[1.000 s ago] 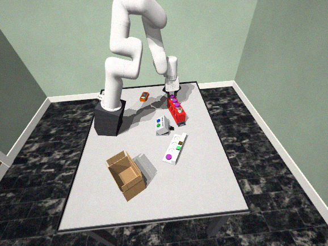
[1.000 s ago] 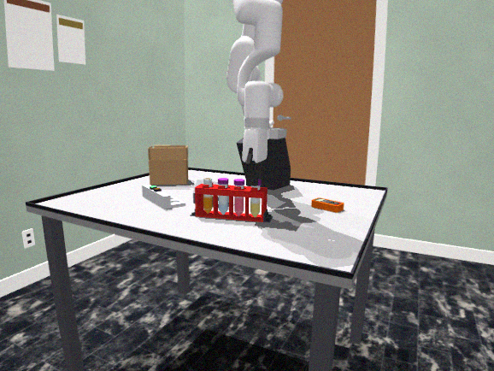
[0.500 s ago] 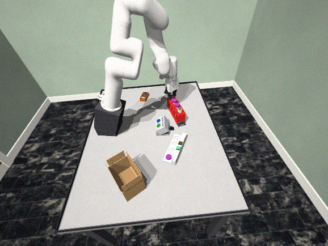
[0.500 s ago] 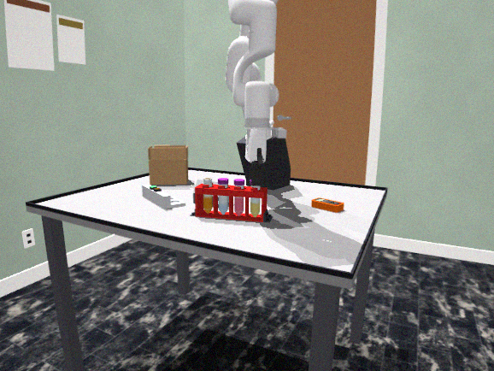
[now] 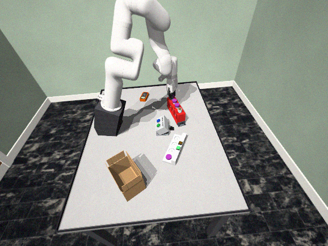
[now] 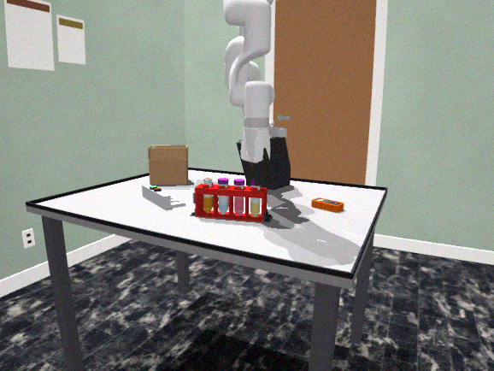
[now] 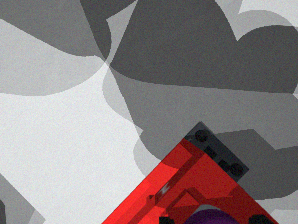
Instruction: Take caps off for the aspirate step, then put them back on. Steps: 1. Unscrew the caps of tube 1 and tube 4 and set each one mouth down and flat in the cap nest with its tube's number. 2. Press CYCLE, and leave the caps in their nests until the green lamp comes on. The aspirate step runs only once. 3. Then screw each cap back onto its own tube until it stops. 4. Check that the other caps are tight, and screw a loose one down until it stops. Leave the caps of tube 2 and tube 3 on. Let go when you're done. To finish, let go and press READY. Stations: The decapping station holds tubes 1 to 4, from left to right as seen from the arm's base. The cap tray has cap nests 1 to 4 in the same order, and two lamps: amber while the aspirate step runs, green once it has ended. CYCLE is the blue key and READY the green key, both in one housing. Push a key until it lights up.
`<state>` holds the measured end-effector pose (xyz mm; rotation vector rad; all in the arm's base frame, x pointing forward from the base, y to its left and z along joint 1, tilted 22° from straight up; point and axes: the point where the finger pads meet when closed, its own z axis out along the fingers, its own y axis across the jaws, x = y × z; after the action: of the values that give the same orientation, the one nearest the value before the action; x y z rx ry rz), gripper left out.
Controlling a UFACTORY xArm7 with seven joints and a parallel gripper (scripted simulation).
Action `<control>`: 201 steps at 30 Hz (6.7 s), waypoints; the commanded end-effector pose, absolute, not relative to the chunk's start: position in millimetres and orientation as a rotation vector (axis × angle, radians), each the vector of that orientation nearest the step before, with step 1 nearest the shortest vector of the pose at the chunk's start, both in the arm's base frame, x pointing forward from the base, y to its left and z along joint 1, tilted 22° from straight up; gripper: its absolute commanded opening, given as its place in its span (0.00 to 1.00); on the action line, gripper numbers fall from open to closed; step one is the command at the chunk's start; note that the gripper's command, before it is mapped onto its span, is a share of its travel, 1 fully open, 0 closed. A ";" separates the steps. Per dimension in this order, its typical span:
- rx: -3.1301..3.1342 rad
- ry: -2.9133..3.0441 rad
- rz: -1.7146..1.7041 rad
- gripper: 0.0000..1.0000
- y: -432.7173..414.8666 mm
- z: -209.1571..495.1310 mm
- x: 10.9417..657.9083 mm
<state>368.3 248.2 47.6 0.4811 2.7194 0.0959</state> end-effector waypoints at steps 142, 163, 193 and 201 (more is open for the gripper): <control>1.077 2.565 0.216 0.00 249.1 47.3 369.0; 2.196 1.844 0.432 0.00 249.0 46.5 369.3; 1.905 2.102 0.376 0.46 249.1 46.9 369.1; 1.479 2.380 0.293 0.46 249.1 46.9 369.1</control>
<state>368.5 248.6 46.2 1.6868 2.2350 0.3129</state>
